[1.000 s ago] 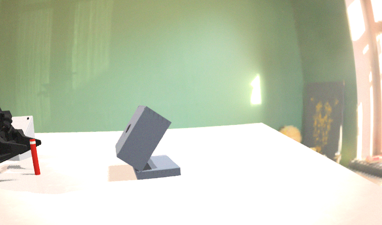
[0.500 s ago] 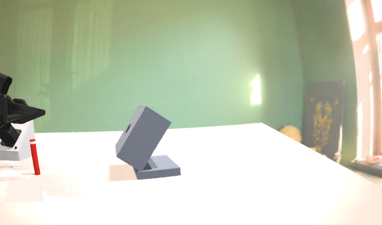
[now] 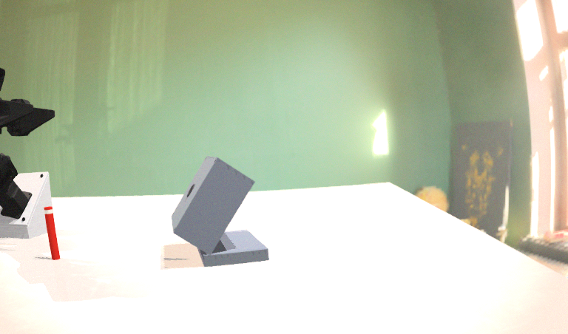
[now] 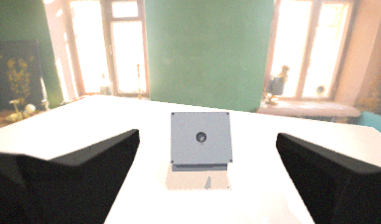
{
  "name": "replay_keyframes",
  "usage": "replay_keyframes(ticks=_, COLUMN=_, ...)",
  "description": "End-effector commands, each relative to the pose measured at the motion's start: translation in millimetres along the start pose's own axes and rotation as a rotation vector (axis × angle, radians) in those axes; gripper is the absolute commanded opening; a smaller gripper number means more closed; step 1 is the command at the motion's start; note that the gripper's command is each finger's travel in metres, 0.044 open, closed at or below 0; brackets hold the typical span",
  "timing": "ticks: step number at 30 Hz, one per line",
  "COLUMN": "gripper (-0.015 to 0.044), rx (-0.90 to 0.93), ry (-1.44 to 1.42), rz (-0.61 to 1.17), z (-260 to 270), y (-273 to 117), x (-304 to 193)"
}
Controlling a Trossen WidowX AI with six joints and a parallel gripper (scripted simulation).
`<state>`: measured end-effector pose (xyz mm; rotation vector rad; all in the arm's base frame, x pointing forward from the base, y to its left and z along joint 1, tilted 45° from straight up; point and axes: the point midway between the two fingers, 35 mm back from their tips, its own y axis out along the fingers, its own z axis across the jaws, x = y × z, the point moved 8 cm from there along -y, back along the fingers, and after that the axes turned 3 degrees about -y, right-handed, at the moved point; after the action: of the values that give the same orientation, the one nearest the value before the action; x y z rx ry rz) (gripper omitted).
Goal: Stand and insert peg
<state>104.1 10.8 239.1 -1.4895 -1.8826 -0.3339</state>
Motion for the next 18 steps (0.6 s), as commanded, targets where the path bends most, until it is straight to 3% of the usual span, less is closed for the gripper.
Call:
replay_keyframes(ticks=1, gripper=0.0440, rx=0.028, ry=0.066, rz=0.045, z=-2.0, y=2.3, x=-0.1)
replay_keyframes(ticks=18, gripper=0.0440, rx=0.214, ry=0.402, rz=0.461, z=-8.1, y=25.8, x=-9.5)
